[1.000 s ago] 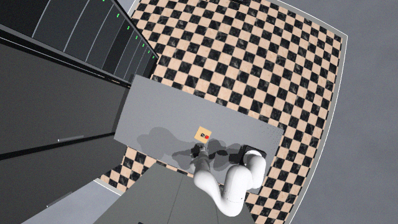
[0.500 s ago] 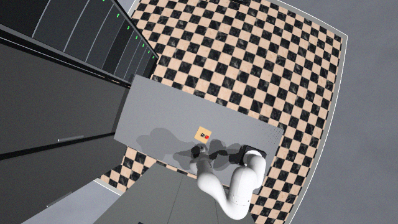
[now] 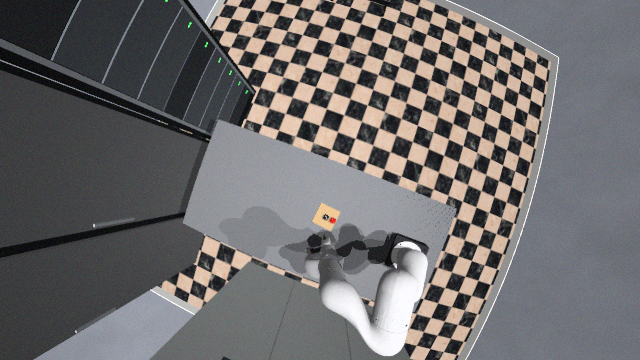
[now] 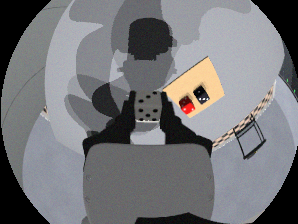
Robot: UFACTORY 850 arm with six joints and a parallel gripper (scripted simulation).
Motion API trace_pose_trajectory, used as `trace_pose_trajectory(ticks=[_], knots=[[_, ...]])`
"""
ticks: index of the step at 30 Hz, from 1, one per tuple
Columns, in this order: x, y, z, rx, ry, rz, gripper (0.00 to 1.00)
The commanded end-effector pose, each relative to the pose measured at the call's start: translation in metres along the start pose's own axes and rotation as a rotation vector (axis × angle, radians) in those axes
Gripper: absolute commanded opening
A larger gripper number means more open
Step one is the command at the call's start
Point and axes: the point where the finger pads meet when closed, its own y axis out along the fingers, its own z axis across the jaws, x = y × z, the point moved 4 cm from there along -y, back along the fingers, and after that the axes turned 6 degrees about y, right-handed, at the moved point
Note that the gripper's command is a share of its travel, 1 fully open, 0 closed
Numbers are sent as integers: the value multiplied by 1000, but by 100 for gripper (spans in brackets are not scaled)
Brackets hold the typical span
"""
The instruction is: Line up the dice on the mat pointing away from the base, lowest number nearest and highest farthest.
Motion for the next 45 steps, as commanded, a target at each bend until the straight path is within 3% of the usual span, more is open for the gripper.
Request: trace_pose_trajectory(ticks=[1, 21, 36, 39, 45], knots=[[-3, -3, 0, 4, -1, -49, 27], [-4, -3, 4, 7, 16, -51, 27], [-13, -4, 104, 42, 457, -75, 27], [-13, -4, 106, 41, 464, -75, 27], [-15, -6, 148, 29, 656, -59, 27]])
